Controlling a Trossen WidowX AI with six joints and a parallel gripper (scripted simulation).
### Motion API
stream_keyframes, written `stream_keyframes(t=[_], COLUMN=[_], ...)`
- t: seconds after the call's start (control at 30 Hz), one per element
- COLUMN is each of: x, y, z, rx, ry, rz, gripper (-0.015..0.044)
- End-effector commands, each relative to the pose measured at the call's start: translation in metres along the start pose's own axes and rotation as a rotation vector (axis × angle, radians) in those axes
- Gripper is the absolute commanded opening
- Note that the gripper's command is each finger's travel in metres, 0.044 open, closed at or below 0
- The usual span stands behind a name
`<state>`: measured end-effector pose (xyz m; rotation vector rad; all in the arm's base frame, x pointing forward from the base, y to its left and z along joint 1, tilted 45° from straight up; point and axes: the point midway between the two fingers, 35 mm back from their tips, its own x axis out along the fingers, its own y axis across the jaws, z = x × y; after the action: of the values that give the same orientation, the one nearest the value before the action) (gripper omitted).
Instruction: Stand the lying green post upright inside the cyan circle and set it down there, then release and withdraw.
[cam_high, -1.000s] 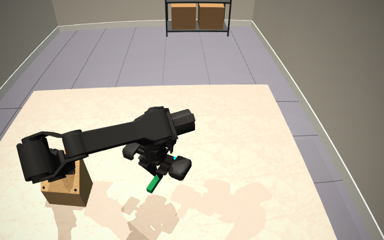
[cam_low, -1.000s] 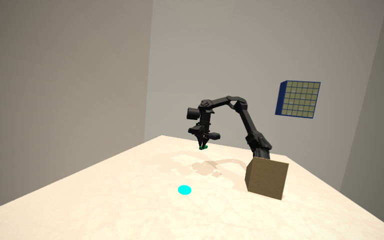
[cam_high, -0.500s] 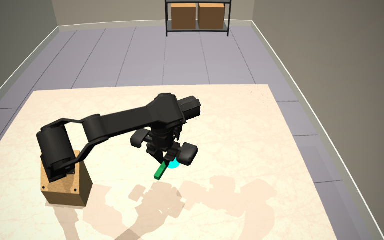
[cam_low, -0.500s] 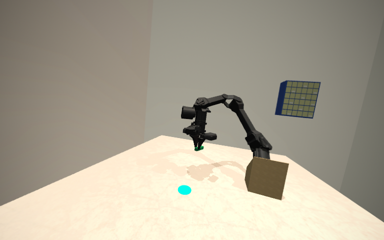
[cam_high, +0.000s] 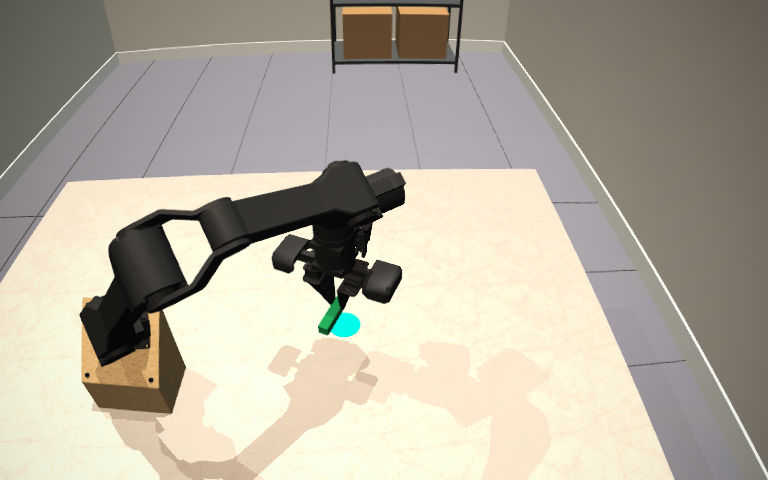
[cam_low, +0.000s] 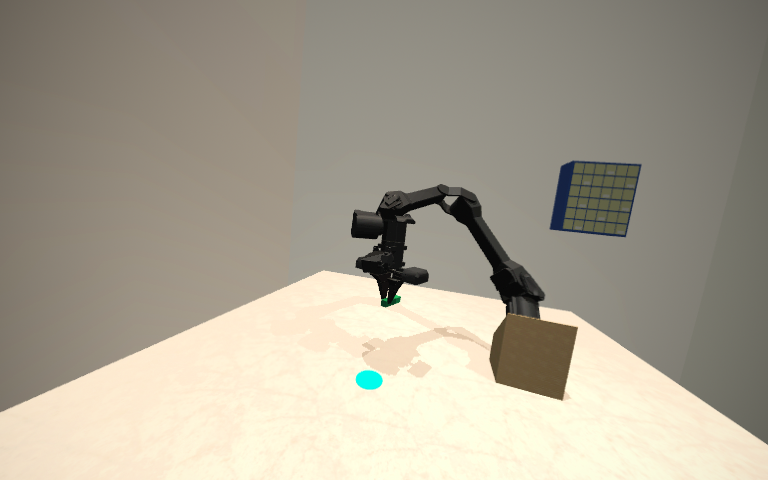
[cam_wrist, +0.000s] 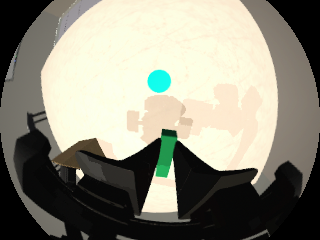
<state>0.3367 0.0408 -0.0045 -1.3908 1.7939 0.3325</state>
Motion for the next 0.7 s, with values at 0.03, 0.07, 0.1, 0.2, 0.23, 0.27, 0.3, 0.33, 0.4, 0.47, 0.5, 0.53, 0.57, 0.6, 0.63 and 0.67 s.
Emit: stream_keyframes(t=[0.03, 0.07, 0.1, 0.2, 0.23, 0.27, 0.3, 0.33, 0.4, 0.47, 0.5, 0.53, 0.57, 0.6, 0.63, 0.67], x=[-0.002, -0.002, -0.002, -0.001, -0.001, -0.001, -0.001, -0.001, 0.0, 0.0, 0.001, 0.001, 0.001, 0.002, 0.002, 0.003], y=[0.005, 0.006, 0.007, 0.011, 0.012, 0.013, 0.015, 0.016, 0.019, 0.022, 0.023, 0.025, 0.026, 0.028, 0.029, 0.031], z=[0.019, 0.023, 0.026, 0.035, 0.038, 0.041, 0.044, 0.047, 0.053, 0.059, 0.062, 0.065, 0.068, 0.071, 0.074, 0.077], rx=[-0.009, -0.011, -0.012, -0.017, -0.019, -0.021, -0.022, -0.024, -0.027, -0.03, -0.032, -0.033, -0.035, -0.036, -0.038, -0.039], ry=[-0.003, -0.003, -0.002, 0.0, 0.0, 0.001, 0.001, 0.002, 0.003, 0.005, 0.006, 0.007, 0.007, 0.008, 0.009, 0.01], rz=[-0.003, -0.003, -0.004, -0.004, -0.004, -0.004, -0.005, -0.005, -0.005, -0.006, -0.006, -0.006, -0.006, -0.007, -0.007, -0.007], gripper=[0.0023, 0.0023, 0.0023, 0.0023, 0.0023, 0.0023, 0.0023, 0.0023, 0.0023, 0.0023, 0.0023, 0.0023, 0.0023, 0.0023, 0.0023, 0.0023])
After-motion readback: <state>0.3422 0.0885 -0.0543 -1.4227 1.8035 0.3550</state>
